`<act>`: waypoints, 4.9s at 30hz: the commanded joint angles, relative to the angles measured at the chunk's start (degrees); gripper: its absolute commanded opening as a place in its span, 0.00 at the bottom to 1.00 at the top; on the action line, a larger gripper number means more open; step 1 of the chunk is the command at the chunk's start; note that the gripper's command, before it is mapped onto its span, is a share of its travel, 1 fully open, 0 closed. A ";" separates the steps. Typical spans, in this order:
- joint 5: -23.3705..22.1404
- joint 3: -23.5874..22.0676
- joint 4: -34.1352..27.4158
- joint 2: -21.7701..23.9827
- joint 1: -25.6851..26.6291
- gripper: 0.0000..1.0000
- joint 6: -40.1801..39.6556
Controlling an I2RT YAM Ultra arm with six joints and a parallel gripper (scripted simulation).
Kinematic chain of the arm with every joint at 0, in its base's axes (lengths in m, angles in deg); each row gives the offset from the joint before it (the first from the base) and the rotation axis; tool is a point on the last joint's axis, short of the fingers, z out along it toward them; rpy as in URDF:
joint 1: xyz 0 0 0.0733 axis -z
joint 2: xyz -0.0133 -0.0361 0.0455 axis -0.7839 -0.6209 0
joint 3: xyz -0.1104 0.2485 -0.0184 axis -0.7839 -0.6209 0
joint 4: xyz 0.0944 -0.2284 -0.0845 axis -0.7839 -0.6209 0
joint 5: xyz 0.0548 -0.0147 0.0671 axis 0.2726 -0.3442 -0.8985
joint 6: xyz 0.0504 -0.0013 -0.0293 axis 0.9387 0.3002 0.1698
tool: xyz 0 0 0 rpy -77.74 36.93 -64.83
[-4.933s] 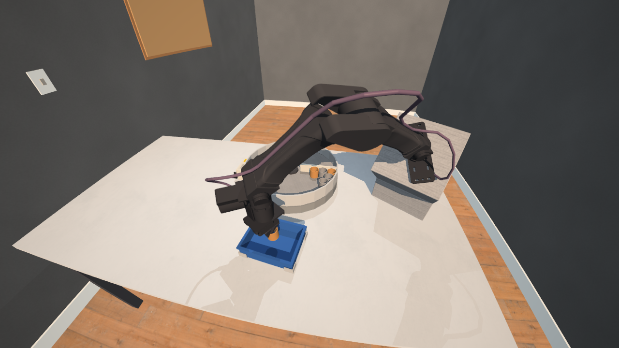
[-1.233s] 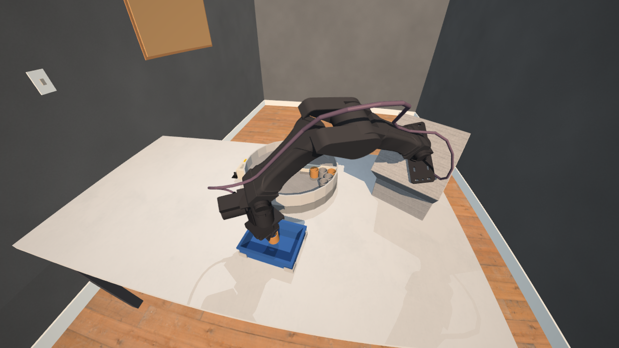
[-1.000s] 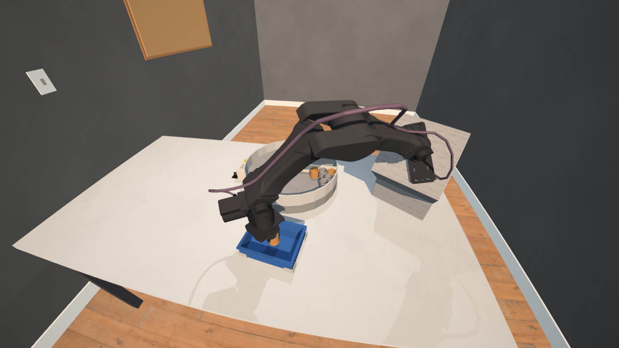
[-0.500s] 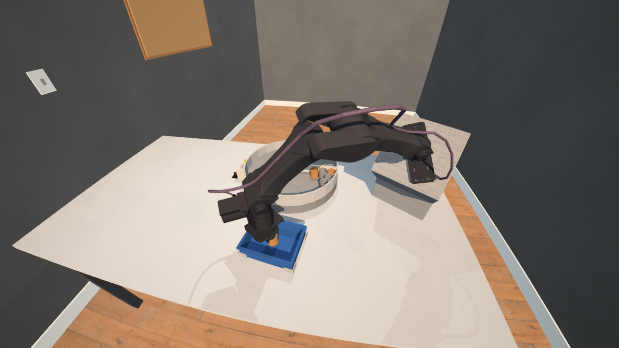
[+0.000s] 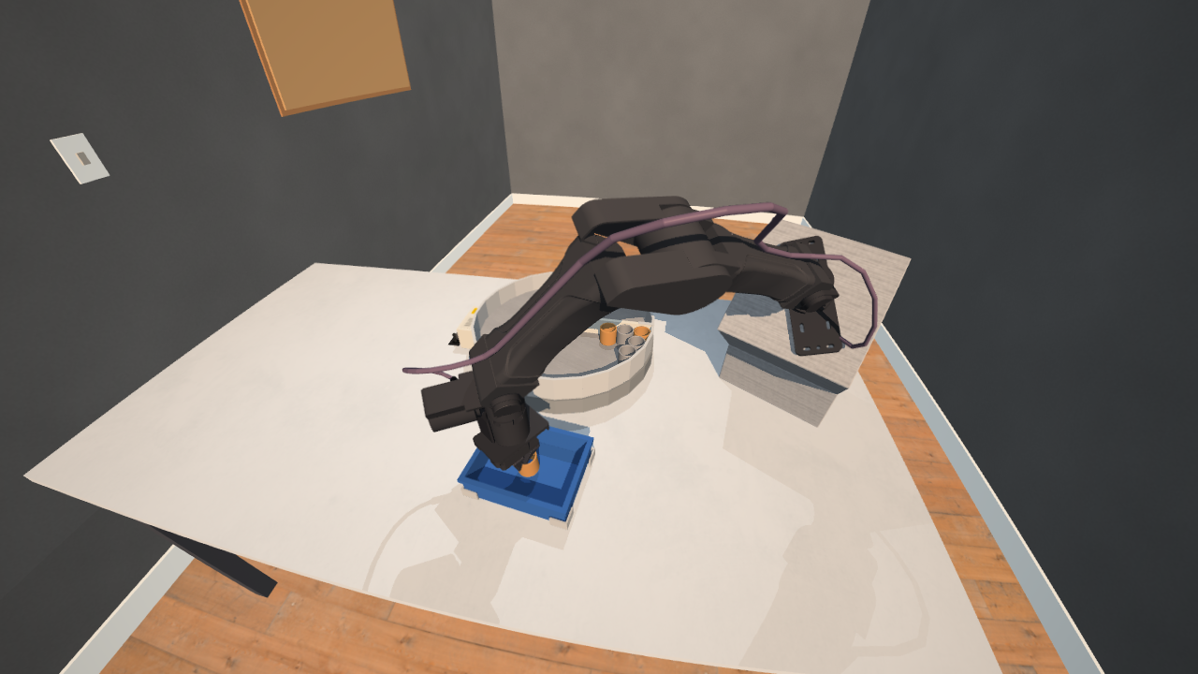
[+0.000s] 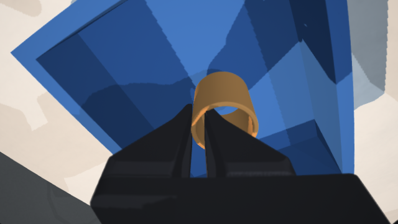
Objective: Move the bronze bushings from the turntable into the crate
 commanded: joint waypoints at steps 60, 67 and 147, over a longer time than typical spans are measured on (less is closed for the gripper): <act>1.23 -1.41 1.88 1.66 -0.06 0.00 0.90; 1.18 -3.25 3.11 2.29 0.26 0.00 0.62; 1.32 0.78 1.20 -0.61 -0.65 0.00 1.05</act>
